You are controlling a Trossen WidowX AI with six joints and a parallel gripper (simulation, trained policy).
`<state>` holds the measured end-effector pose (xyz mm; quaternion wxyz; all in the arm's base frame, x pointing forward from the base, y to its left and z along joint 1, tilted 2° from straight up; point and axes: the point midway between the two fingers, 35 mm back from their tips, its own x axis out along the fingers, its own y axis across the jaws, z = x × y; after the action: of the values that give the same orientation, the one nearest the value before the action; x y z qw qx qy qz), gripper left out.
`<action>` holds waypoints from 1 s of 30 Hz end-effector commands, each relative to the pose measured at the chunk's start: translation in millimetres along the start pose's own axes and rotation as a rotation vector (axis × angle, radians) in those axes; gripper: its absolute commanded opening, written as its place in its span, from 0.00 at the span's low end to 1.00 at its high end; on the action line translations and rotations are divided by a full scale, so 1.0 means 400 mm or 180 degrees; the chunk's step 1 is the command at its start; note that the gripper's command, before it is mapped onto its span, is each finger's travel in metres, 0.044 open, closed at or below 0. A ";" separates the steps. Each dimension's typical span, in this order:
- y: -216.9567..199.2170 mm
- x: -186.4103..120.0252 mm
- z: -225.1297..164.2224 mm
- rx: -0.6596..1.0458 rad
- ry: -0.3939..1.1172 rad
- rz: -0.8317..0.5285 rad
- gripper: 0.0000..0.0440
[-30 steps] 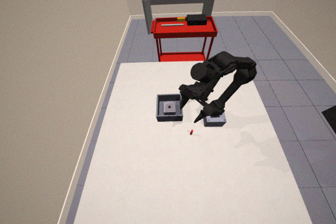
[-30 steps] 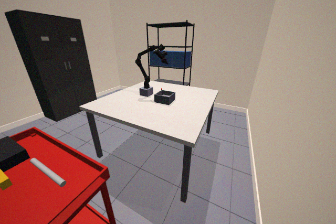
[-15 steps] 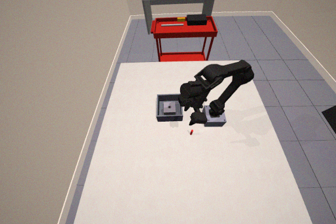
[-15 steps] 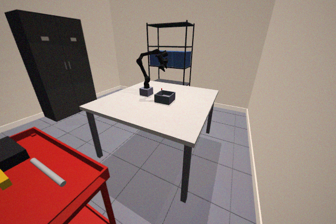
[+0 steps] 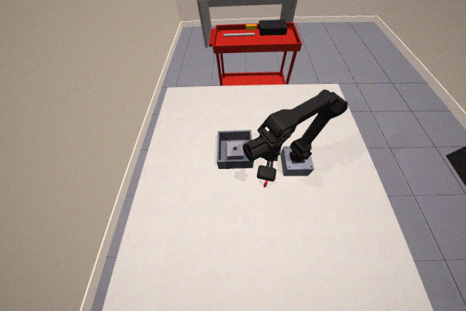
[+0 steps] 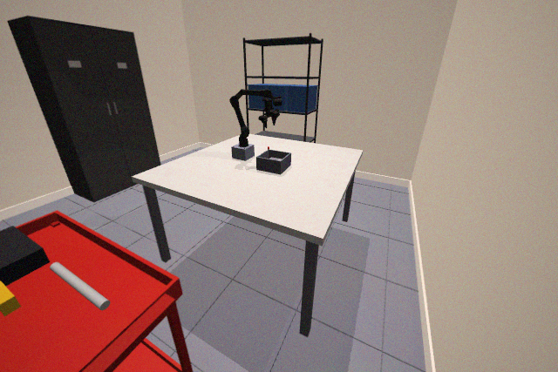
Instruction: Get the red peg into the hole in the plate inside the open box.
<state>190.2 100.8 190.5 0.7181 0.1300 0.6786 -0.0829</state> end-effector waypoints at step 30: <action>-0.059 0.335 -0.072 0.1220 0.0441 -0.1409 1.00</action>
<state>164.1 94.5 66.0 0.5973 0.1189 0.7134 -0.3468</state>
